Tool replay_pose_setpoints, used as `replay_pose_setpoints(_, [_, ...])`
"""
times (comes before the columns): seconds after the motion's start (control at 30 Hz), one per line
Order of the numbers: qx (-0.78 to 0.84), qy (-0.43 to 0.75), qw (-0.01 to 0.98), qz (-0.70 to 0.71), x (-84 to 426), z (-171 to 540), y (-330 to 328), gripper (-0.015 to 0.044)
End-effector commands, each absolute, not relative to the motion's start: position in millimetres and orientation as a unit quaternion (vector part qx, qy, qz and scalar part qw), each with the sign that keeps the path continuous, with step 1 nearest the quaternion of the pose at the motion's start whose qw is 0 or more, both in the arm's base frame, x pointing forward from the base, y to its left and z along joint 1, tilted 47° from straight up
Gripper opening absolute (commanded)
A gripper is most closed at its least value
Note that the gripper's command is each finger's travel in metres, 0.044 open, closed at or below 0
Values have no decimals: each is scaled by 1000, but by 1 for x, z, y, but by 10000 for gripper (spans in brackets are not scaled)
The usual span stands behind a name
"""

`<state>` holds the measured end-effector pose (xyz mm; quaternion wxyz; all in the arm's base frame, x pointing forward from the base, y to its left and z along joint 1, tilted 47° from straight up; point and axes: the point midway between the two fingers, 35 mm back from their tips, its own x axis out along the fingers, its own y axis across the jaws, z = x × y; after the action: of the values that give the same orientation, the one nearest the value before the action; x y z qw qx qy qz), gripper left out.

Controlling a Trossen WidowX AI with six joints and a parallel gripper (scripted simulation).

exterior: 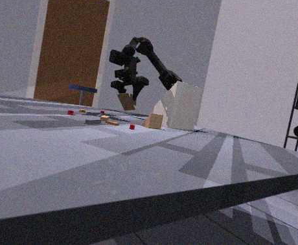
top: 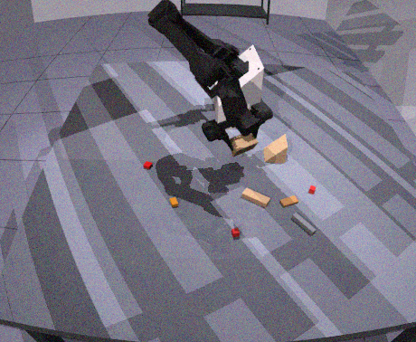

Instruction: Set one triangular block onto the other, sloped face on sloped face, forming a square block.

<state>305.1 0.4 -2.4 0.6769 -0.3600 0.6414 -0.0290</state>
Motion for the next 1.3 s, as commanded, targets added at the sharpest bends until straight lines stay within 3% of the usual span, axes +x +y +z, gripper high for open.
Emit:
replay_pose_setpoints(0.0, [-412,643,645,3,307,-2,3,0])
replay_pose_setpoints(1.03, [-708,598,287,244,315,8,14,0])
replay_pose_setpoints(1.27, [-712,595,278,249,315,8,15,0])
